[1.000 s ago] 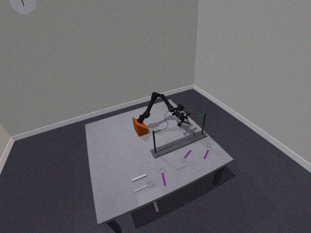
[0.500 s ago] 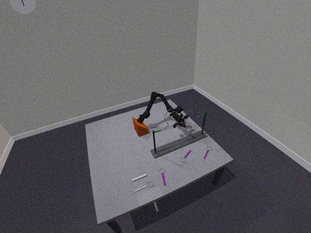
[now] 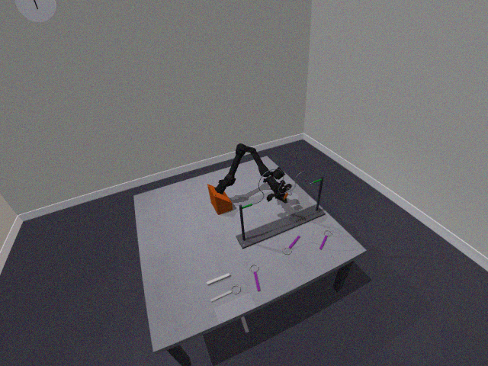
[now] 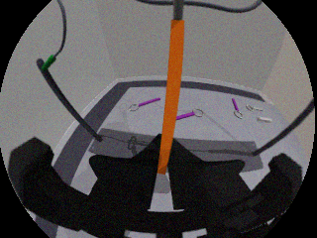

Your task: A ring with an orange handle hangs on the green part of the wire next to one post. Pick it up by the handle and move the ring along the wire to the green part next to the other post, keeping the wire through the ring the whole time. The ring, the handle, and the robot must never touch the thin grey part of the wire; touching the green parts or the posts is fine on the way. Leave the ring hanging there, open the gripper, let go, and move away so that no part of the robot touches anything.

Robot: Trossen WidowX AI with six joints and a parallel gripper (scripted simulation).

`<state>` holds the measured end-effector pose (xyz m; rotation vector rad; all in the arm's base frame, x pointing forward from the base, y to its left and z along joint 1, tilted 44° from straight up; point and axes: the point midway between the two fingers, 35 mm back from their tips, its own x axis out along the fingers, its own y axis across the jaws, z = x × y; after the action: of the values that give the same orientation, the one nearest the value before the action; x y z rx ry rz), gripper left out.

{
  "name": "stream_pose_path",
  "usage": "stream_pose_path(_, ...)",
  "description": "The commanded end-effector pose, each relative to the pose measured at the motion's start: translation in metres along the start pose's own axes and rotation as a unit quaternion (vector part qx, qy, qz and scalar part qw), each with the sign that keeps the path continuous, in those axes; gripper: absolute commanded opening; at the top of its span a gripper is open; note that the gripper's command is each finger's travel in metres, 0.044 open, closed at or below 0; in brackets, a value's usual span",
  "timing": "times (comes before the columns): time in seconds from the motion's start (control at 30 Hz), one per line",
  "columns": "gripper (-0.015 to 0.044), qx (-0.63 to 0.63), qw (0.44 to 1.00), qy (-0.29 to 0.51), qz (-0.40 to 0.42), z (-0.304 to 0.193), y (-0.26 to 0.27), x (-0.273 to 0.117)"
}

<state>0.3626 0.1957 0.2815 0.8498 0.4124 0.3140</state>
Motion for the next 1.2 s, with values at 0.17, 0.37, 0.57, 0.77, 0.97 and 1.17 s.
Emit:
stream_pose_path(0.17, -0.0150, -0.022, 1.000, 0.004, -0.012, -0.001, -0.015, -0.004)
stream_pose_path(0.37, -0.0150, -0.029, 0.999, 0.005, -0.016, -0.001, -0.023, -0.005)
stream_pose_path(0.57, -0.0150, -0.039, 0.999, 0.006, -0.021, 0.000, -0.031, -0.006)
stream_pose_path(0.77, -0.0150, -0.054, 0.998, 0.008, -0.030, 0.000, -0.041, -0.008)
stream_pose_path(0.97, -0.0150, -0.080, 0.996, 0.011, -0.045, 0.002, -0.053, -0.010)
stream_pose_path(1.17, -0.0150, -0.119, 0.990, 0.016, -0.067, 0.004, -0.069, -0.013)
